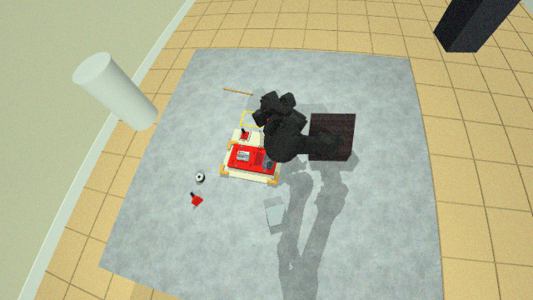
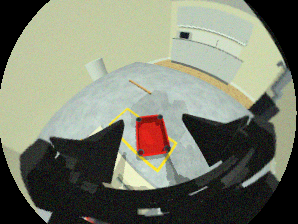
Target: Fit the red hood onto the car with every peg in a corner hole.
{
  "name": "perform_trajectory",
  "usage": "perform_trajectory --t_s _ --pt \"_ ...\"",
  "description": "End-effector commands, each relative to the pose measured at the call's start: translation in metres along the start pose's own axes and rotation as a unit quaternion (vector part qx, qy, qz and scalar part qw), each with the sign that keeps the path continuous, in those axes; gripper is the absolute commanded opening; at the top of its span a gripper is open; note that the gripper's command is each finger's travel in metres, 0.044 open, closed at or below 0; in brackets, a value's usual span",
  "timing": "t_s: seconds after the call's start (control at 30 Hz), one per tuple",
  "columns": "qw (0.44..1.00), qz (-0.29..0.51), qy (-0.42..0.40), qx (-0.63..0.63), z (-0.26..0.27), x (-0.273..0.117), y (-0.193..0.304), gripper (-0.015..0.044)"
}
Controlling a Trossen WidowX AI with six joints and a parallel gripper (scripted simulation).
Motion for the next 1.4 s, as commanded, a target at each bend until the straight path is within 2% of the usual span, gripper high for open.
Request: perform_trajectory --t_s 0.0,1.37 --pt "1.0 -0.007 0.003 -0.011 -0.001 0.0 0.001 0.044" --pt "1.0 -0.008 0.003 -0.011 0.0 0.018 0.022 0.044"
Point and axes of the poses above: the point midway between the two fingers, 35 mm back from their tips, its own x axis out along the fingers, its own z axis across the jaws, y = z × x, the point moved 10 cm from there along -x, back along the fingers, and after that the axes turned 4 degrees about x, right-handed, at the moved point
